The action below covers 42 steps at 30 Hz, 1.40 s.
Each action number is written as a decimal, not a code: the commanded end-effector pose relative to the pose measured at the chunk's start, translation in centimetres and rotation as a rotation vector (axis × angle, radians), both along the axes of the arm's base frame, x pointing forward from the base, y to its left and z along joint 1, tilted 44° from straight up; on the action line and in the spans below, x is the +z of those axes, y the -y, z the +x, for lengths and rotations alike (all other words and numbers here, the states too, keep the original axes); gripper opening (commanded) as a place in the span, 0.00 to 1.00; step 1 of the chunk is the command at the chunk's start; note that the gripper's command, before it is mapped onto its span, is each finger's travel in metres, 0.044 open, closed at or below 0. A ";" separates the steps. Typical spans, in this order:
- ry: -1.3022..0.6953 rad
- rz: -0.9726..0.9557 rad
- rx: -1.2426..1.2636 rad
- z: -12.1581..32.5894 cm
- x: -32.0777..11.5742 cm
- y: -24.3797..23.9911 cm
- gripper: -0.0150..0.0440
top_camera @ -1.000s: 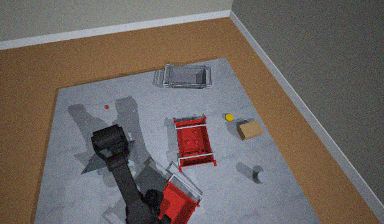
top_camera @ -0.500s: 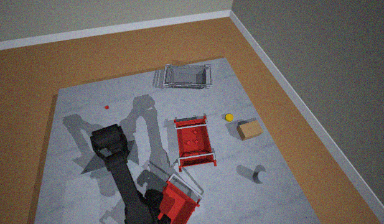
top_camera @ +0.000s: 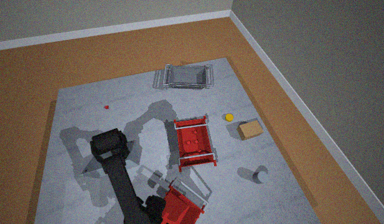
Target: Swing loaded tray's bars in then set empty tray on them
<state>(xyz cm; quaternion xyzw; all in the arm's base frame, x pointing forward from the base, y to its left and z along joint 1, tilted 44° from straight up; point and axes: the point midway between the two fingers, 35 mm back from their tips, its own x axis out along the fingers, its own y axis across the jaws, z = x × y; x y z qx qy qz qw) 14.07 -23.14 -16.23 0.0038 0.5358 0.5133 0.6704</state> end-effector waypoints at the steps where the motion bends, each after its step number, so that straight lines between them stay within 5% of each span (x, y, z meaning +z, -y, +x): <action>1: 0.016 -0.029 -0.003 0.7 1.0 2.5 0.25; 42: 0.016 -0.030 -0.003 1.5 2.8 5.4 0.25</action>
